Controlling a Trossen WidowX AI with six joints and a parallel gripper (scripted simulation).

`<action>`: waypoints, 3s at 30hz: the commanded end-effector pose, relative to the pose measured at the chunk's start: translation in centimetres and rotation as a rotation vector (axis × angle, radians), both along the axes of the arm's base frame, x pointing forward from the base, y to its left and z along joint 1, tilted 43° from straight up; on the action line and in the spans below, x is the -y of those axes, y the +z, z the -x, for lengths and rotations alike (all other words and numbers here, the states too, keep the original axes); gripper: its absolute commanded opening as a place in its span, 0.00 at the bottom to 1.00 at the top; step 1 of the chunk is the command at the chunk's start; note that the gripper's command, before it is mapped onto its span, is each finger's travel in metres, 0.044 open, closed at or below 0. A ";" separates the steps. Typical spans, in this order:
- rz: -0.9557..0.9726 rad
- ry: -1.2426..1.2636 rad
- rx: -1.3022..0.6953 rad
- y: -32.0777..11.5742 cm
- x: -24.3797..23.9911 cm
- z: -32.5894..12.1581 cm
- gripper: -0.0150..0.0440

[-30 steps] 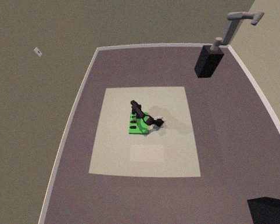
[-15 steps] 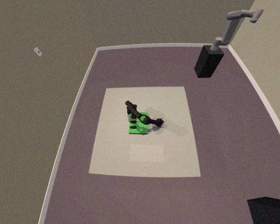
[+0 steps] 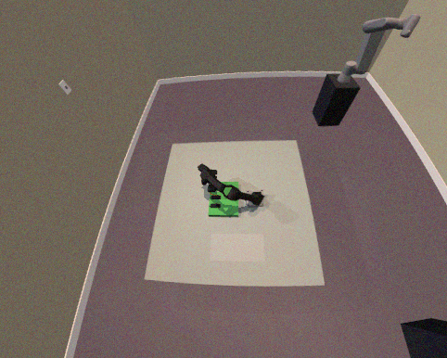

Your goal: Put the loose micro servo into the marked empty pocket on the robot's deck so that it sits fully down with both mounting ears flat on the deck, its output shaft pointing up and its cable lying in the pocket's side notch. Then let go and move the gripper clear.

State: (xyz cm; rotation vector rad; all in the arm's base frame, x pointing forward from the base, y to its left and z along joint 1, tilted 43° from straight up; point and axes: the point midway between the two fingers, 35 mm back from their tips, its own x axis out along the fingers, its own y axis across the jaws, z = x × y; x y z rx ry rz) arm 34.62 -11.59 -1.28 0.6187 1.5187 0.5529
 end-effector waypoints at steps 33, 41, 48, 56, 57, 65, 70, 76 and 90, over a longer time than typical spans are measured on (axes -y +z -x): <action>0.002 -0.008 0.007 -2.0 -1.8 -0.3 0.25; 0.002 -0.008 0.007 -2.4 -2.1 -0.3 0.25; 0.002 -0.008 0.007 -2.4 -2.1 -0.3 0.25; 0.002 -0.008 0.007 -2.8 -2.5 -0.3 0.25; 0.002 -0.008 0.007 -2.9 -2.6 -0.3 0.25; 0.002 -0.008 0.008 -3.5 -3.1 -0.3 0.25; 0.001 -0.008 0.008 -3.8 -3.5 -0.3 0.25; 0.001 -0.008 0.008 -4.3 -3.9 -0.3 0.25; 0.001 -0.008 0.008 -4.8 -4.4 -0.3 0.52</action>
